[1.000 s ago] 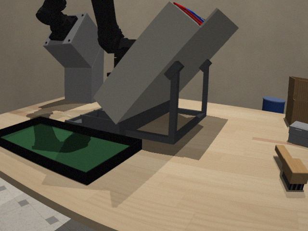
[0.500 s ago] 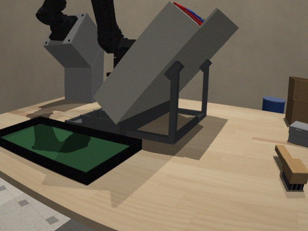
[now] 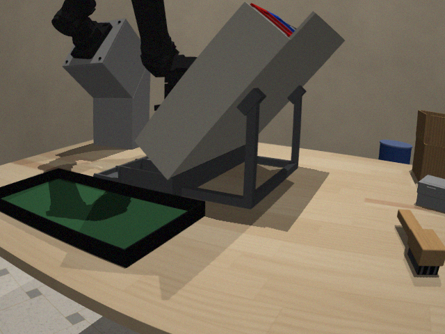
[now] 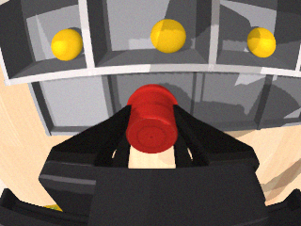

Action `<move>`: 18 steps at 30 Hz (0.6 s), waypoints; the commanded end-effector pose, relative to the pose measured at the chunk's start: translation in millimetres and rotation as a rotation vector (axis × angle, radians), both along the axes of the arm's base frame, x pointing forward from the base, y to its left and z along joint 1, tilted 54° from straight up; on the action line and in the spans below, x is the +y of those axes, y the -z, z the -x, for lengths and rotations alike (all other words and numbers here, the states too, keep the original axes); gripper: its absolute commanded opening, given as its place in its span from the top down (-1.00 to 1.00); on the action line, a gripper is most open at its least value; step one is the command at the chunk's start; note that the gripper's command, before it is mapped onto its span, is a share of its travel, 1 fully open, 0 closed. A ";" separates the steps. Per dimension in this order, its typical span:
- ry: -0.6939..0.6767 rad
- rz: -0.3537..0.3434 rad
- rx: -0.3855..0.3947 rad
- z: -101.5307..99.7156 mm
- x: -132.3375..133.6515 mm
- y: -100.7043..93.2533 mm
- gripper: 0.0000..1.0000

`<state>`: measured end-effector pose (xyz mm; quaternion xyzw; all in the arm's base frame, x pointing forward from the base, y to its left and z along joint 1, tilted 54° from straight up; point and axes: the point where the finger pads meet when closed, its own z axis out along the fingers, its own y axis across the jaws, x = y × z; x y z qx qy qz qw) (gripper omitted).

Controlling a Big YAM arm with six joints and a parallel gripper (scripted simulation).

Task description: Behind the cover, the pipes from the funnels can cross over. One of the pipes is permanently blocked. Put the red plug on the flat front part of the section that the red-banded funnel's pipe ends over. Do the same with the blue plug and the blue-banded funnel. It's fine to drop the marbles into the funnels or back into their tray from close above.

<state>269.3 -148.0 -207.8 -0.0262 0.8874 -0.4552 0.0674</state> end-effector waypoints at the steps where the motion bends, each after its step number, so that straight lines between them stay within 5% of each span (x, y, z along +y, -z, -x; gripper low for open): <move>1: -0.001 -0.003 0.018 13.9 -0.7 -1.4 1.00; 18: 0.000 -0.006 0.040 21.3 -2.2 -0.1 1.00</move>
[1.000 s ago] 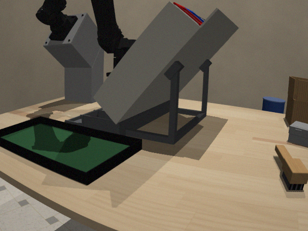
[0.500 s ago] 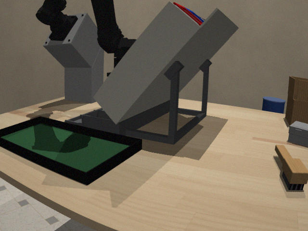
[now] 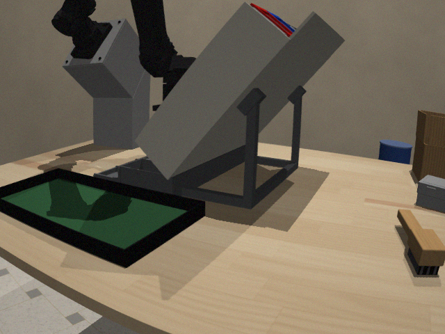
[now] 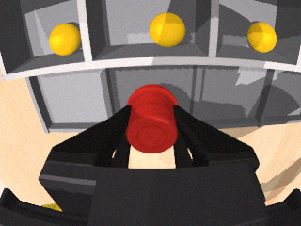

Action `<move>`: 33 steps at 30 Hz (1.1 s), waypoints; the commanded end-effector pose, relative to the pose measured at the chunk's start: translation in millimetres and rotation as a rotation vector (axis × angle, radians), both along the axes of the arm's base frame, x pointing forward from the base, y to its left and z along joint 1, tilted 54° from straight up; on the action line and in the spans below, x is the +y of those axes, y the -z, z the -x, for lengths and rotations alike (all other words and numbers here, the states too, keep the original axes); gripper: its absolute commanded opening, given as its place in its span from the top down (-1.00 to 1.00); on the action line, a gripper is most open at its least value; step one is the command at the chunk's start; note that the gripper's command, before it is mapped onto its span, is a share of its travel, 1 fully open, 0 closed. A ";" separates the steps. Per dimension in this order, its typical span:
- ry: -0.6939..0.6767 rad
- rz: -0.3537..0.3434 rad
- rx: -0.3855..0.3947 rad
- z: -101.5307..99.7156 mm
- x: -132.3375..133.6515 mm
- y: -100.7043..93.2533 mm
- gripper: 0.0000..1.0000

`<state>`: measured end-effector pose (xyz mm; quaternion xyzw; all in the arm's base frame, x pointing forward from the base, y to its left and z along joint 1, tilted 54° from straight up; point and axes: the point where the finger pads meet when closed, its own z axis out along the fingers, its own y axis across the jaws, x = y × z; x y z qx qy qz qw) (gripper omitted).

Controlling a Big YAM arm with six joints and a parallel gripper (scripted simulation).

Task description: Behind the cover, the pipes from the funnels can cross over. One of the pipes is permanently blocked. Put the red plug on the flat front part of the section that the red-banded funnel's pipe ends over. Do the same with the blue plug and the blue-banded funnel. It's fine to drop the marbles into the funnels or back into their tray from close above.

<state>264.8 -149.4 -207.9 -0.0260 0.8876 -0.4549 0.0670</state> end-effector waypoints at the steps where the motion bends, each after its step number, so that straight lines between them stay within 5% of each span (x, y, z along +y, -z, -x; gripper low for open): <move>1: -0.001 -0.005 0.042 17.5 -1.0 0.0 1.00; 33: -0.001 -0.004 0.034 11.5 -10.1 7.0 1.00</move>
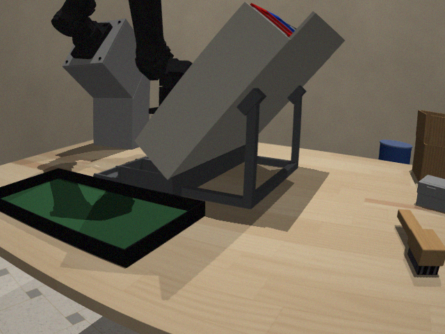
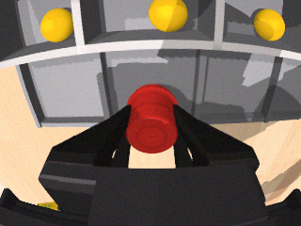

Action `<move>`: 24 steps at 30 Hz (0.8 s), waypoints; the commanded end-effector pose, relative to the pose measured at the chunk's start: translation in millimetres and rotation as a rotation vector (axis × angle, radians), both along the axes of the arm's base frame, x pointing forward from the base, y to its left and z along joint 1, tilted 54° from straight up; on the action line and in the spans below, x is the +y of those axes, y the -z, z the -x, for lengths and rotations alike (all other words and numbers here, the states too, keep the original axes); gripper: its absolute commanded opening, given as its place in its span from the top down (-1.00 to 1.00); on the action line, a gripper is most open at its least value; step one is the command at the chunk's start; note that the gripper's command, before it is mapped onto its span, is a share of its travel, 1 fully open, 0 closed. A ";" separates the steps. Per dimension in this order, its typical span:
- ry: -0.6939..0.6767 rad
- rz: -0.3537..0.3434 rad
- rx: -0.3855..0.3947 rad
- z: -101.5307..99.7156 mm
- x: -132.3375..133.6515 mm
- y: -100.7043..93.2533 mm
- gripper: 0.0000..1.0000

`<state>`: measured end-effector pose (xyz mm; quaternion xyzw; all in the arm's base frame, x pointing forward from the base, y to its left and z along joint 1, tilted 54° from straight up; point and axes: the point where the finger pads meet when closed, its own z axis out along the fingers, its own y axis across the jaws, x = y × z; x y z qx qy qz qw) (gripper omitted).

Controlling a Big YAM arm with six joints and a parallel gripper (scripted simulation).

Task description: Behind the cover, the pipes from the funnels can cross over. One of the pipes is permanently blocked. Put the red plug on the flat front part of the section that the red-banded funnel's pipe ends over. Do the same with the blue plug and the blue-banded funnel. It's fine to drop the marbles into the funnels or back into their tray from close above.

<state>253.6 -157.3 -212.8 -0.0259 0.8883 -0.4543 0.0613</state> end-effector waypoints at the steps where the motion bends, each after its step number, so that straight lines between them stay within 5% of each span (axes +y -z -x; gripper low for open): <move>1: -0.006 -0.003 0.027 -0.8 -3.0 2.6 1.00; 24: -0.004 -0.002 0.009 -2.3 -6.9 5.4 1.00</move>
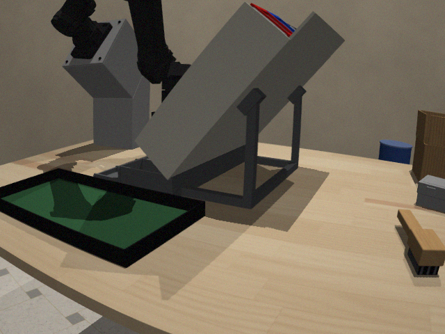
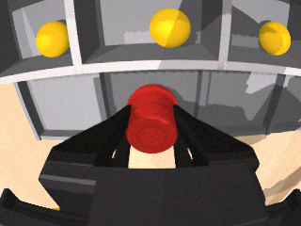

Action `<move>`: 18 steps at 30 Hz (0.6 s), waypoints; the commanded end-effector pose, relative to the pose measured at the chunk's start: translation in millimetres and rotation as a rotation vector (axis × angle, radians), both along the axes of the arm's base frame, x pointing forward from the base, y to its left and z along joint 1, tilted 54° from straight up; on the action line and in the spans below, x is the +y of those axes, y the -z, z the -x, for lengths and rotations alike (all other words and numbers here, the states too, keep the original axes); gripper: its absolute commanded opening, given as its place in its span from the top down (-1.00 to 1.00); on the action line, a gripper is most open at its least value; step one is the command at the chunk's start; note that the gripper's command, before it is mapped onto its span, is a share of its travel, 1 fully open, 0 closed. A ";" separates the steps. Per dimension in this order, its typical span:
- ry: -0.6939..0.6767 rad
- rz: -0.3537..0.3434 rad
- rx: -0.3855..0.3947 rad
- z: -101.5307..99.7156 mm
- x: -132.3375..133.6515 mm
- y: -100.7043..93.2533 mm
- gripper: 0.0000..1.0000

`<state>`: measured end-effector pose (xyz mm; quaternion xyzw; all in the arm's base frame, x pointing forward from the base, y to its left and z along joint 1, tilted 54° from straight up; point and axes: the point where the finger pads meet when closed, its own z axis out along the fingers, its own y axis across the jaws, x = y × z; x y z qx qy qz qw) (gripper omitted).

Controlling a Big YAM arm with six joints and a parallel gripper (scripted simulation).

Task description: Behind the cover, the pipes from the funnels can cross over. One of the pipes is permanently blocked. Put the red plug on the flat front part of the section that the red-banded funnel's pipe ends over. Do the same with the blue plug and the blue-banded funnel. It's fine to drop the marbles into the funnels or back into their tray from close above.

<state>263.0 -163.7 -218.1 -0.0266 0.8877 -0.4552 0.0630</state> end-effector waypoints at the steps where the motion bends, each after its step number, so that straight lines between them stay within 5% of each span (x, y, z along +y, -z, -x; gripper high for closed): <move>1: -0.002 -0.004 0.011 7.3 -0.6 0.2 1.00; 18: -0.006 -0.001 0.001 10.3 -1.0 0.1 1.00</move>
